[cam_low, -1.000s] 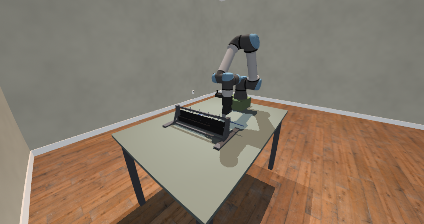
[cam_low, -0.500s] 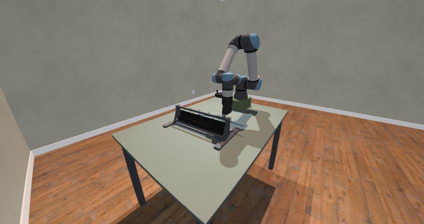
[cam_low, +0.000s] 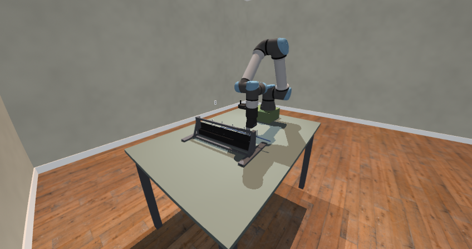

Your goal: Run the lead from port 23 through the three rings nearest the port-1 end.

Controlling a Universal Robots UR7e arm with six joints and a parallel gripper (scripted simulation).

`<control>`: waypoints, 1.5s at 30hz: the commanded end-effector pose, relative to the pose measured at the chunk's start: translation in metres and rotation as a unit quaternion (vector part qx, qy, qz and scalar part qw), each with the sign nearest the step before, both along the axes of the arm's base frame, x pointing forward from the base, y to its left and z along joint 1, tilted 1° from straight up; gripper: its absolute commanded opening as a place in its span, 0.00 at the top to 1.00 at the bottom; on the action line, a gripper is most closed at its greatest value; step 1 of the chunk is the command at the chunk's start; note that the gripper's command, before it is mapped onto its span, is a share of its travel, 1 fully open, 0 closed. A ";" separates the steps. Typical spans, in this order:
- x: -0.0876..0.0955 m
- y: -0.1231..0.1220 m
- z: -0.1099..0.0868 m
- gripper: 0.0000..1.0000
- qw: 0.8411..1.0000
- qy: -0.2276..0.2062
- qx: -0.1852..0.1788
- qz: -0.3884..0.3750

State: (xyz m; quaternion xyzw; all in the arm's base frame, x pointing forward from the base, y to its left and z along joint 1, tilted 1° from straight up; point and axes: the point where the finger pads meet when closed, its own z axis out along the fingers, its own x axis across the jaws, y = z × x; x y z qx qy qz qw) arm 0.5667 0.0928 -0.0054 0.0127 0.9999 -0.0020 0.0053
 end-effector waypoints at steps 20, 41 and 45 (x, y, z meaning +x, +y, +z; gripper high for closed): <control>0.024 -0.001 0.001 1.00 1.000 -0.001 0.000 0.000; 0.024 -0.001 0.001 1.00 1.000 -0.001 0.000 0.000; 0.024 -0.001 0.001 0.33 1.000 -0.001 0.000 0.000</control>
